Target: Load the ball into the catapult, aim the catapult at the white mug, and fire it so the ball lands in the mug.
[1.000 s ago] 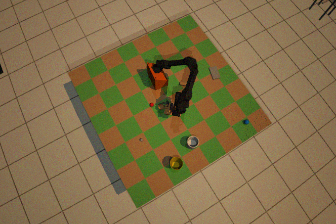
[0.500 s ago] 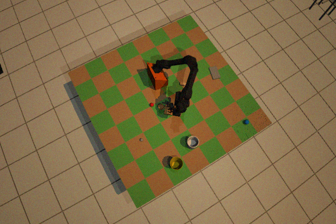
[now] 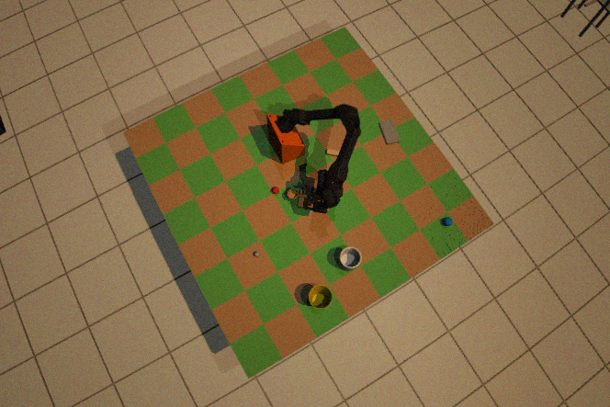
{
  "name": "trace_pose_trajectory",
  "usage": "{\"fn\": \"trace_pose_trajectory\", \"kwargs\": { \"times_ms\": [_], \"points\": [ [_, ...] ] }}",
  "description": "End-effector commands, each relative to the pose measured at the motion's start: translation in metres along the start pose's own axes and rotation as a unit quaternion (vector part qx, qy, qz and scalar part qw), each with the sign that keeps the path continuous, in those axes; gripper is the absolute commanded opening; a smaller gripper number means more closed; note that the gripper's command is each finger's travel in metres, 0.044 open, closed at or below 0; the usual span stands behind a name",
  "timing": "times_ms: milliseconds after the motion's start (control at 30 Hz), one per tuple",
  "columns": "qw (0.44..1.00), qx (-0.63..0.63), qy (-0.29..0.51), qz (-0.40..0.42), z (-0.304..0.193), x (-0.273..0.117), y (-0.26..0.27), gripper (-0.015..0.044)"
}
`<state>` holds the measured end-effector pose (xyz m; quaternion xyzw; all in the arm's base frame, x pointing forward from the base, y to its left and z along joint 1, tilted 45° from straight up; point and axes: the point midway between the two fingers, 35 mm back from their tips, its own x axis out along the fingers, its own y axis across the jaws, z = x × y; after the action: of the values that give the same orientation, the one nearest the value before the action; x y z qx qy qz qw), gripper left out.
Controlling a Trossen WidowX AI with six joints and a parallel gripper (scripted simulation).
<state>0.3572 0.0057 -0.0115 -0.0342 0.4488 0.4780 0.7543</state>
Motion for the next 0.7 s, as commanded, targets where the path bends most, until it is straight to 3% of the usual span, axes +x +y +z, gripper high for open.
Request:
{"fn": "trace_pose_trajectory", "kwargs": {
  "times_ms": [0, 667],
  "points": [
    [1.000, 0.003, -0.001, 0.002, 0.000, 0.007, 0.000, 0.0440],
    [1.000, 0.003, -0.002, 0.003, -0.001, 0.040, 0.002, 0.0440]
  ]
}}
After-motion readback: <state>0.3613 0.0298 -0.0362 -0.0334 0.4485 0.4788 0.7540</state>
